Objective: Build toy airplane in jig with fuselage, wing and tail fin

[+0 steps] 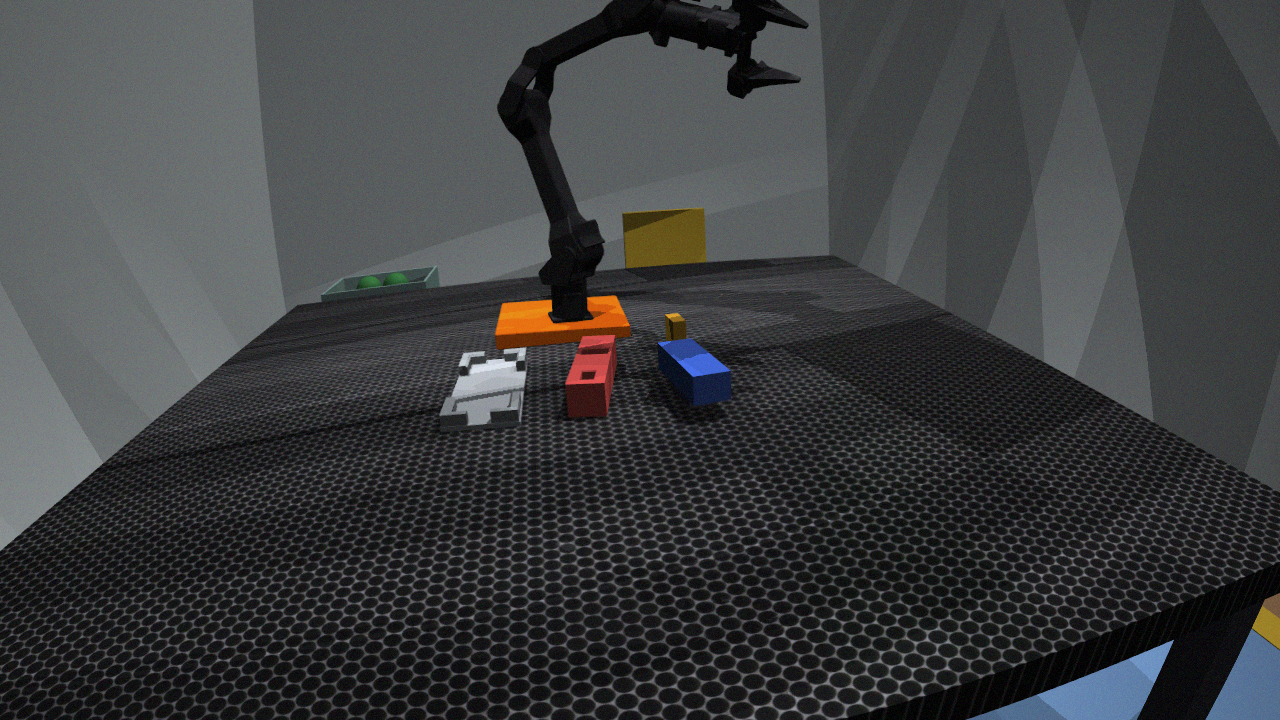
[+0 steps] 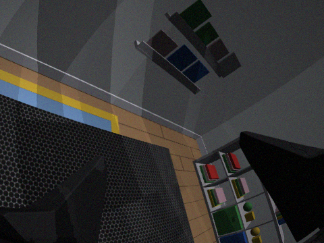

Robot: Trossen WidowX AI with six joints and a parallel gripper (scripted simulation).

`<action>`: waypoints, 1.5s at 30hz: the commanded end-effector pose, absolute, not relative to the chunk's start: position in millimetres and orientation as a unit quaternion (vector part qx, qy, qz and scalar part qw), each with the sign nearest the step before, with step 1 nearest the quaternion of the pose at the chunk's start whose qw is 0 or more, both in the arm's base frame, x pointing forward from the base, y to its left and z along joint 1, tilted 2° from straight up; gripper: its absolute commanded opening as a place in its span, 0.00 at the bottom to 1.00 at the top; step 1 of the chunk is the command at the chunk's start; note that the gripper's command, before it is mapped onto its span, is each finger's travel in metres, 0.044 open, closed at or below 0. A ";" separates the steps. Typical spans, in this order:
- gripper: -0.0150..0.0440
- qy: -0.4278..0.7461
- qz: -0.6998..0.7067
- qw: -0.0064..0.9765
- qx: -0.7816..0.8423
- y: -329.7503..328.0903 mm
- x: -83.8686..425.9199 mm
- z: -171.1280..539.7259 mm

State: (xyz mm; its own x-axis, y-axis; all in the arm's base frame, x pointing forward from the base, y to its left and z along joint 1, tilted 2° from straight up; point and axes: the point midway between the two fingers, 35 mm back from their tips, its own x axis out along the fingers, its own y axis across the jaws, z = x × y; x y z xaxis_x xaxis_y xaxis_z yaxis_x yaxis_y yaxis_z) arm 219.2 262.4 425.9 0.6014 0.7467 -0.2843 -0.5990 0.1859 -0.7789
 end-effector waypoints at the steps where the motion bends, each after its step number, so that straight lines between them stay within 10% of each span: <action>1: 1.00 0.041 0.420 0.799 -0.428 241.2 256.0 382.9; 23: 1.00 0.672 -0.050 0.735 0.076 -7.1 286.5 151.7; 45: 1.00 0.694 -0.093 0.705 0.115 -19.9 276.8 89.1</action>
State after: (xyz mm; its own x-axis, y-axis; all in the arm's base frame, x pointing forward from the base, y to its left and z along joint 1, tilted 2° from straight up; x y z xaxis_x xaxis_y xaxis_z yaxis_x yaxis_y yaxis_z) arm 277.2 -19.5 101.4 0.0219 0.0328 -0.9992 0.2853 0.9577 0.0377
